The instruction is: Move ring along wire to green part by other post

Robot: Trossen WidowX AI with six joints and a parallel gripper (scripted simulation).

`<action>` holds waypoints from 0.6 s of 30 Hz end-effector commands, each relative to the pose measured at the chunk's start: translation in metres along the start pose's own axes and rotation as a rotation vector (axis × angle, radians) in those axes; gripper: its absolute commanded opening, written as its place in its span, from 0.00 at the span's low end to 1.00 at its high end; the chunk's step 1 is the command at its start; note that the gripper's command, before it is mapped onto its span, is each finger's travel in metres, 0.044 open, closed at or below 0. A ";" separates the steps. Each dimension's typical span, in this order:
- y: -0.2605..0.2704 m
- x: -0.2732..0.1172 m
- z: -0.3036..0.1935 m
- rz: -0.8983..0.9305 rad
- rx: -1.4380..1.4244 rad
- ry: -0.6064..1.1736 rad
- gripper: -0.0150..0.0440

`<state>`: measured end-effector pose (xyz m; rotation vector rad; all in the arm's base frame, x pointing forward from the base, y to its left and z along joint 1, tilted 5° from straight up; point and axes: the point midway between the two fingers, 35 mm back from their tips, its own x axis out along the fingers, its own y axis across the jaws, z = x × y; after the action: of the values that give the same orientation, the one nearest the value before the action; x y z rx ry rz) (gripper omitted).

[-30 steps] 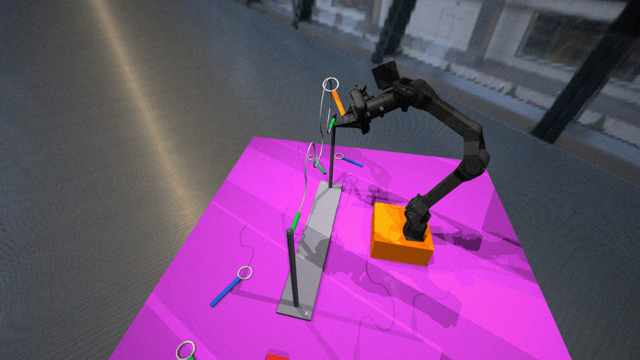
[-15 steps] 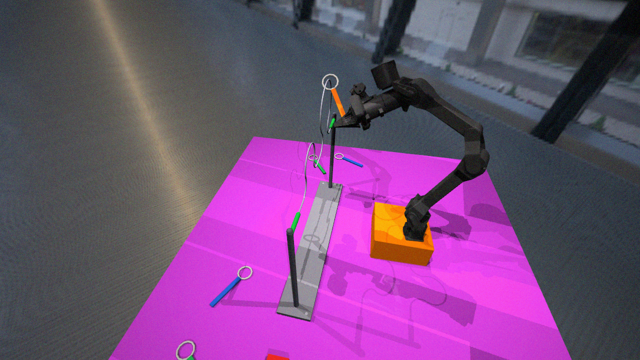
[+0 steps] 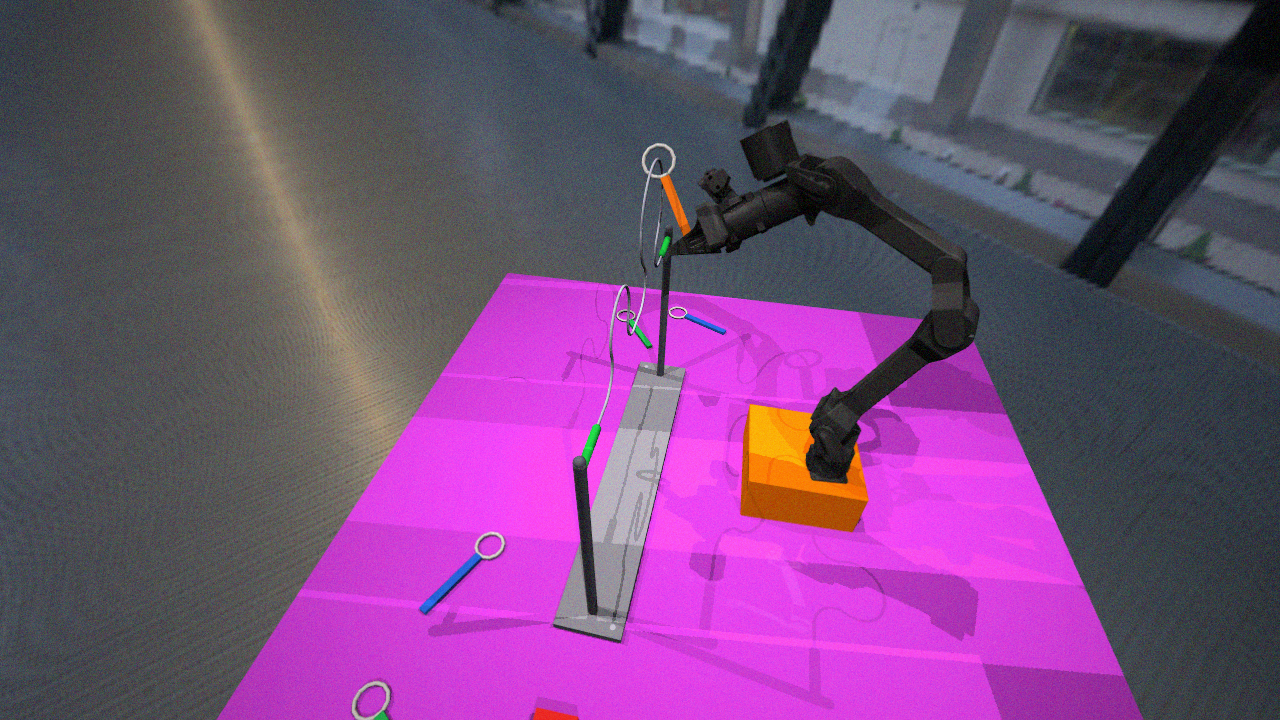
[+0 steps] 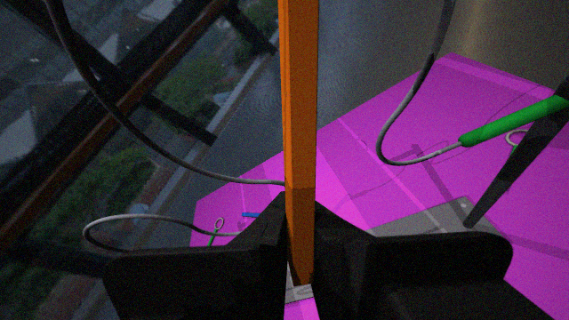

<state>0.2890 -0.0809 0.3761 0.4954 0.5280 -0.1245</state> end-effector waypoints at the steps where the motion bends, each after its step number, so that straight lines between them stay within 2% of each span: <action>1: -0.001 -0.001 0.000 -0.024 -0.045 -0.008 0.00; 18: -0.008 0.000 0.001 -0.131 -0.226 -0.034 0.00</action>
<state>0.2882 -0.0881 0.3722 0.2774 0.5391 -0.1863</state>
